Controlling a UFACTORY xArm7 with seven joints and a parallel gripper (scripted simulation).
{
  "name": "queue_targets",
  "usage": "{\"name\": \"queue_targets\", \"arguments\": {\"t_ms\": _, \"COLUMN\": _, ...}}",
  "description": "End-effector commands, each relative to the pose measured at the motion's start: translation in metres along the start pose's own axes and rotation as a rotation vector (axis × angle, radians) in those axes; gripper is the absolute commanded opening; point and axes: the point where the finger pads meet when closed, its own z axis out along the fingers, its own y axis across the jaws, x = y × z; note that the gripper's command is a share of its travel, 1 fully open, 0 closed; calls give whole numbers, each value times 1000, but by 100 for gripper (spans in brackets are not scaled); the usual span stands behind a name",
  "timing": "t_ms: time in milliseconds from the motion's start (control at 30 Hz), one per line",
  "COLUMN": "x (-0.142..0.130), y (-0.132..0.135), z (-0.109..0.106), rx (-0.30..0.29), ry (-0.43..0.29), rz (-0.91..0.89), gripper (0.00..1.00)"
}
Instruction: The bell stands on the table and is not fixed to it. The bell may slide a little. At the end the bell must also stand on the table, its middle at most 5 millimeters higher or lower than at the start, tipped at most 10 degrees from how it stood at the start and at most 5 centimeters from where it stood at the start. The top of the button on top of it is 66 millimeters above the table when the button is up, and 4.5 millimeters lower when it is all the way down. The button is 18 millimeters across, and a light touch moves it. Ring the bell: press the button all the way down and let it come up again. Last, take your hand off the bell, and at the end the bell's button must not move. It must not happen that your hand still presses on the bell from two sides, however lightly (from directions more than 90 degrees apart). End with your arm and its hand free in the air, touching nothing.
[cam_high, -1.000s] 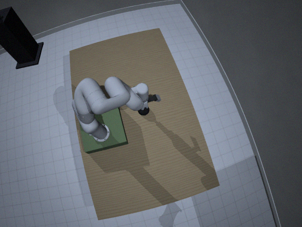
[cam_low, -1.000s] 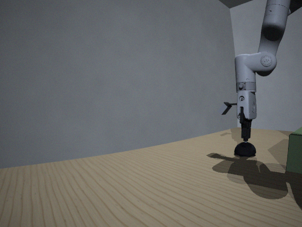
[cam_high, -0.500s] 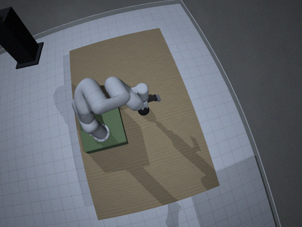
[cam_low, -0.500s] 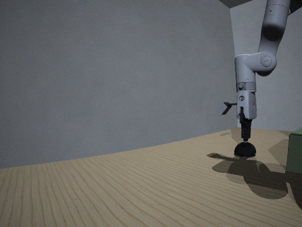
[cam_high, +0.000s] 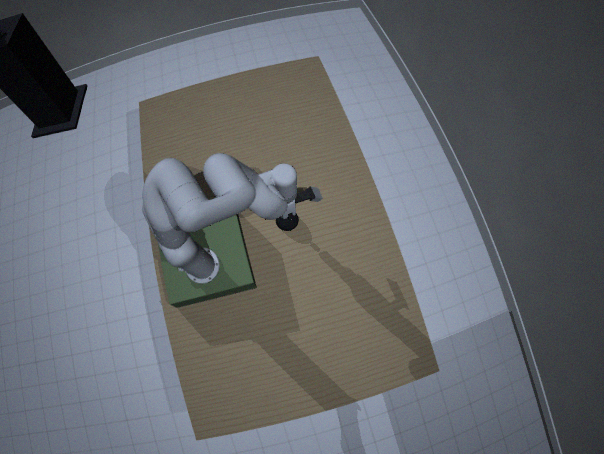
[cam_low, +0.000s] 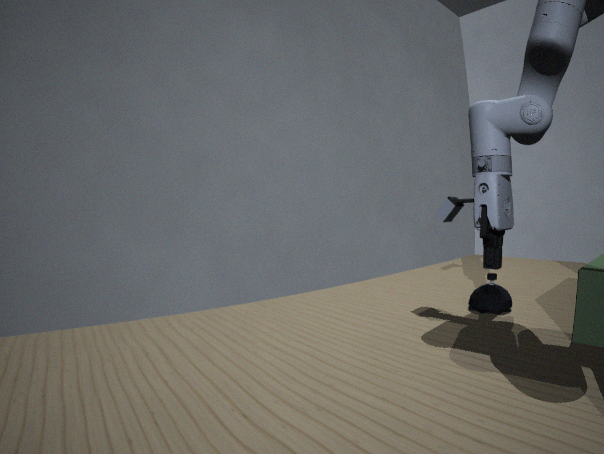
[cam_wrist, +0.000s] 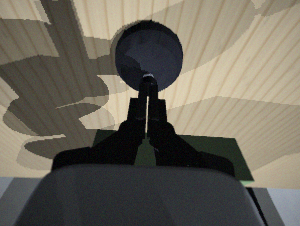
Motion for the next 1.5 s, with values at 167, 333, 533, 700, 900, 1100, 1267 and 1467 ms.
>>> {"name": "queue_targets", "arguments": {"t_ms": 167, "x": 1, "y": 0, "z": -20, "rx": 1, "ry": 3, "rz": 0, "gripper": 0}}
{"name": "queue_targets", "arguments": {"t_ms": 333, "x": 1, "y": 0, "z": -34, "rx": 1, "ry": 3, "rz": 0, "gripper": 0}}
{"name": "queue_targets", "arguments": {"t_ms": 533, "x": 1, "y": 0, "z": -45, "rx": 1, "ry": 3, "rz": 0, "gripper": 0}}
{"name": "queue_targets", "arguments": {"t_ms": 700, "x": 1, "y": 0, "z": -51, "rx": 1, "ry": 3, "rz": 0, "gripper": 0}}
{"name": "queue_targets", "arguments": {"t_ms": 900, "x": 1, "y": 0, "z": -54, "rx": 1, "ry": 3, "rz": 0, "gripper": 0}}
{"name": "queue_targets", "arguments": {"t_ms": 1100, "x": 1, "y": 0, "z": -54, "rx": 1, "ry": 3, "rz": 0, "gripper": 0}}
{"name": "queue_targets", "arguments": {"t_ms": 1267, "x": 1, "y": 0, "z": -54, "rx": 1, "ry": 3, "rz": 0, "gripper": 0}}
{"name": "queue_targets", "arguments": {"t_ms": 1467, "x": 1, "y": 0, "z": -54, "rx": 1, "ry": 3, "rz": 0, "gripper": 0}}
